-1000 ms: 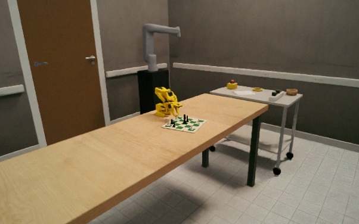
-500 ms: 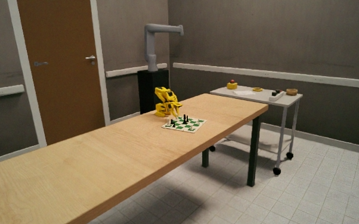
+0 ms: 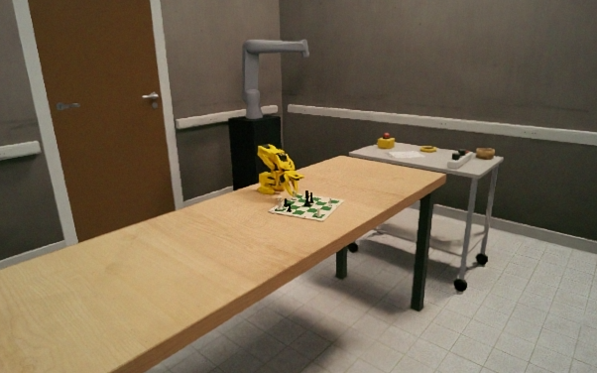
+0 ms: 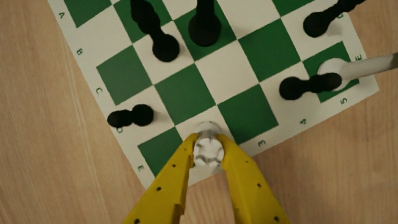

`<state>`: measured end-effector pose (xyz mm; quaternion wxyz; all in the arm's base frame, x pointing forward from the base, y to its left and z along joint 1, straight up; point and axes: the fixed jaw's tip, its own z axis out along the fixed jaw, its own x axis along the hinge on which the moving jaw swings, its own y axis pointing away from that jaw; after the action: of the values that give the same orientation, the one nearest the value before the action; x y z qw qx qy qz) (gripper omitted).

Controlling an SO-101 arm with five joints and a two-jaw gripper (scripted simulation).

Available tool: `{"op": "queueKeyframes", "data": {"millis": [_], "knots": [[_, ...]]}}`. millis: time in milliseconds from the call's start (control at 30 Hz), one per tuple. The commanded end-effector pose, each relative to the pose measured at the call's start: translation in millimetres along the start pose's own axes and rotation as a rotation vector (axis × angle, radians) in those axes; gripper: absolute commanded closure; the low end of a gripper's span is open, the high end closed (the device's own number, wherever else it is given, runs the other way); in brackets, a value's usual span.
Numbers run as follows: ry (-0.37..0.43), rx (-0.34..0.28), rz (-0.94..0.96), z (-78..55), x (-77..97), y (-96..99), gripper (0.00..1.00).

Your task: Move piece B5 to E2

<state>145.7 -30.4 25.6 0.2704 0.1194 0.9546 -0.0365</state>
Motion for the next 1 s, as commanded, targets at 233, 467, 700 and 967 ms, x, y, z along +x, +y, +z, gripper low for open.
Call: {"op": "queueKeyframes", "data": {"millis": [233, 467, 700, 967], "knots": [[0.013, -0.006, -0.014, 3.0, 4.7, 1.5, 1.0], [0.013, -0.006, -0.013, 3.5, 6.6, 1.5, 1.0], [0.013, -0.006, -0.013, 3.5, 6.6, 1.5, 1.0], [0.013, -0.006, -0.013, 3.5, 6.6, 1.5, 0.95]]}}
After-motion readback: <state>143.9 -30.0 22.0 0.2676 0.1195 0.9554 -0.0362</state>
